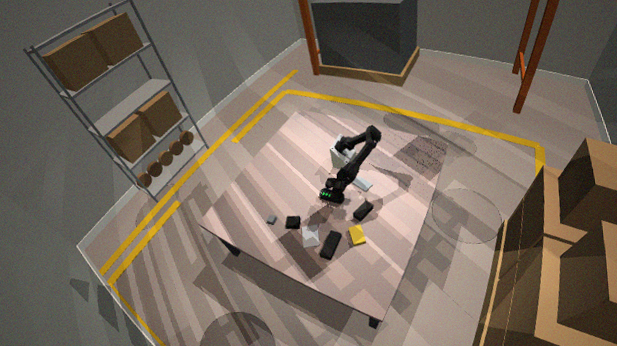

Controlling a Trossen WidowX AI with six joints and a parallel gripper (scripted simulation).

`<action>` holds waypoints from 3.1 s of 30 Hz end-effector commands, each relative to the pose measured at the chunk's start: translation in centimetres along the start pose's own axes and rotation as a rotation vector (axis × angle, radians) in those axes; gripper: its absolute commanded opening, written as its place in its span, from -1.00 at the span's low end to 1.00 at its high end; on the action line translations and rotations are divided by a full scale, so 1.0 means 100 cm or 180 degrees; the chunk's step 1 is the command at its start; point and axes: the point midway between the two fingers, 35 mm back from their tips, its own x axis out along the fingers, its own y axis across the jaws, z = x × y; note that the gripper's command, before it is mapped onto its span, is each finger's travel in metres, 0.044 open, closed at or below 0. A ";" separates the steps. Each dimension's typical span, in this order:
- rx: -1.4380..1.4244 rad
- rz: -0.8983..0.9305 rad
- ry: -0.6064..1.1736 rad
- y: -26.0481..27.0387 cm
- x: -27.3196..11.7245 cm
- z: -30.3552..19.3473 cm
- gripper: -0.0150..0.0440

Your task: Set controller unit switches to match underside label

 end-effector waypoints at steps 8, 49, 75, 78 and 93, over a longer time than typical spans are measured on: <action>0.0025 -0.0031 -0.0007 -0.003 0.019 -0.001 1.00; 0.0026 -0.0031 0.0025 -0.003 0.016 0.003 0.65; 0.0027 -0.0031 0.0189 -0.003 0.000 0.017 0.65; 0.0027 -0.0031 0.0209 -0.003 -0.002 0.019 0.65; 0.0027 -0.0031 0.0305 -0.003 -0.011 0.028 0.65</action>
